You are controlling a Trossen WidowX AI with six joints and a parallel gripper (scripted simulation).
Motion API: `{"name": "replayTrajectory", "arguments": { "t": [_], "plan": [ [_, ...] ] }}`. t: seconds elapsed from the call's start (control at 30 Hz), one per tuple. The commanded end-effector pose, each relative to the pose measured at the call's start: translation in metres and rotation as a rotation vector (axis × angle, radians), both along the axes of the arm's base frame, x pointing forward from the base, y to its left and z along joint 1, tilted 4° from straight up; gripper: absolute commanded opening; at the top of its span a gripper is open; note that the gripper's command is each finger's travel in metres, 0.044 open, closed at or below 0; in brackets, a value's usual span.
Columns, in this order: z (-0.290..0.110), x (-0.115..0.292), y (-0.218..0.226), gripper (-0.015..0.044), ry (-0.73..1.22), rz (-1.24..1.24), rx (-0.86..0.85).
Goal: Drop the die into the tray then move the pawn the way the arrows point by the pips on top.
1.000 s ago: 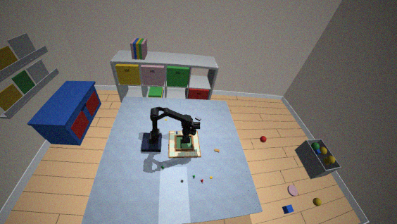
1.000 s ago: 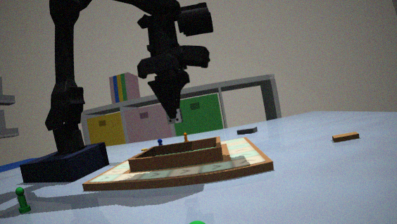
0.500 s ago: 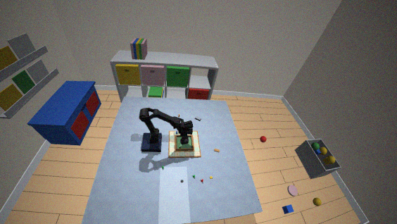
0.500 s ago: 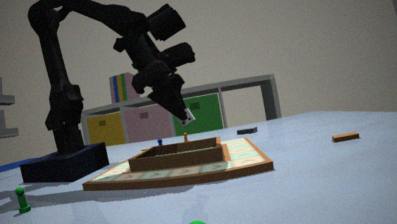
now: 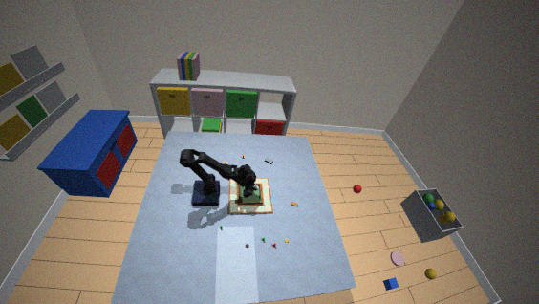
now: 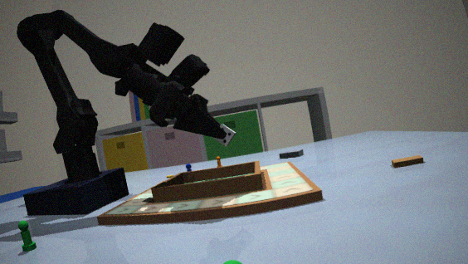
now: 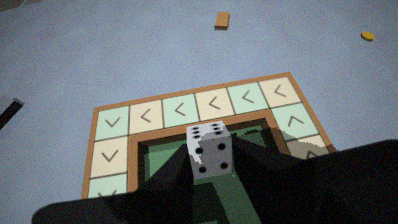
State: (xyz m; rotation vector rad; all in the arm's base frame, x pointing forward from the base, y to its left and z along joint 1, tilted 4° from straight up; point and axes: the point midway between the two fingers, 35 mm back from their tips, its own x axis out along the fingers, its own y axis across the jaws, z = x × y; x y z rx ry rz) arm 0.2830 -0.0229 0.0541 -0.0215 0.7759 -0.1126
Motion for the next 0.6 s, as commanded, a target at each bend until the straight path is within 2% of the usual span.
{"name": "replayTrajectory", "arguments": {
  "t": [0.0, 0.23, 0.57],
  "plan": [
    [0.006, -0.002, 0.0, 0.0, -0.036, 0.002, -0.009],
    [0.04, -0.029, 0.005, 0.0, -0.034, 0.002, -0.008],
    [0.04, -0.032, 0.006, 0.0, -0.034, 0.002, -0.008]
  ]
}}
